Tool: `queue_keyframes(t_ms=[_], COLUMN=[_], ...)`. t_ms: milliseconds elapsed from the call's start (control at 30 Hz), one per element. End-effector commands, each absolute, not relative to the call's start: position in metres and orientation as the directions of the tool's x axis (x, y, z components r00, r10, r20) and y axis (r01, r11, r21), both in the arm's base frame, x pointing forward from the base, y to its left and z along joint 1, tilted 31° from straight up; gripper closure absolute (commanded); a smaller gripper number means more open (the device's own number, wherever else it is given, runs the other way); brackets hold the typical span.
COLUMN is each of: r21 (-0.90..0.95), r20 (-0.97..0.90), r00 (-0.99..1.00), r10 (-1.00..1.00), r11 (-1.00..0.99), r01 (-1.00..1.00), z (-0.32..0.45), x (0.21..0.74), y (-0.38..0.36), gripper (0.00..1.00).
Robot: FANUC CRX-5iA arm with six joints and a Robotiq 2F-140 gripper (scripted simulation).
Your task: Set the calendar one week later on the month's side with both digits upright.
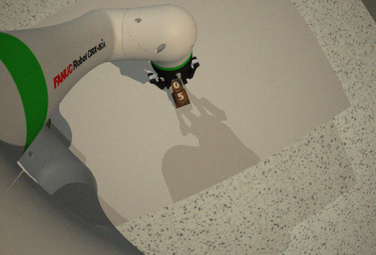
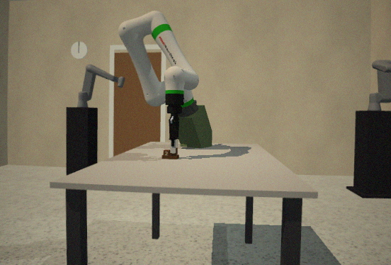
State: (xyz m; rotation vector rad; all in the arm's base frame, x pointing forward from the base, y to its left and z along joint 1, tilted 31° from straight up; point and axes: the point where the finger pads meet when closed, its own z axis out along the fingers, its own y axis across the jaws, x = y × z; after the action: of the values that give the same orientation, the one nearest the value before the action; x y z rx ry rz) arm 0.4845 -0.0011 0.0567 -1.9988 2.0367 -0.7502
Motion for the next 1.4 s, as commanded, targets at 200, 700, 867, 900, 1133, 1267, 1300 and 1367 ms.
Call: queue_keyframes(t_ms=[200,700,867,900,1133,1267,1300,1367], r21=[-0.477,-0.477,-0.477,-0.477,-0.477,-0.477,-0.477,-0.477], r20=[0.21,0.21,0.21,0.21,0.21,0.21,0.21,0.21], r00=[-0.072,-0.072,-0.072,-0.072,-0.072,-0.072,-0.072,-0.072], r10=[-0.975,-0.975,-0.975,-0.975,-0.975,-0.975,-0.975,-0.975], r11=[-0.038,-0.038,-0.038,-0.038,-0.038,-0.038,-0.038,-0.038], r01=[-0.878,-0.878,-0.878,-0.878,-0.878,-0.878,-0.878,-0.878], z=[0.0556,0.0506,0.0491,0.0489,0.0484,0.0483,0.0483,0.0483], x=[0.4853,0.4881,0.4889,0.489,0.4893,0.4893,0.4893,0.4893], y=[-0.0013,-0.0026,-0.003,-0.003,-0.0032,-0.0032,-0.0032,-0.0032], gripper=[0.83,0.83,0.83,0.83,0.83,0.83,0.83,0.83])
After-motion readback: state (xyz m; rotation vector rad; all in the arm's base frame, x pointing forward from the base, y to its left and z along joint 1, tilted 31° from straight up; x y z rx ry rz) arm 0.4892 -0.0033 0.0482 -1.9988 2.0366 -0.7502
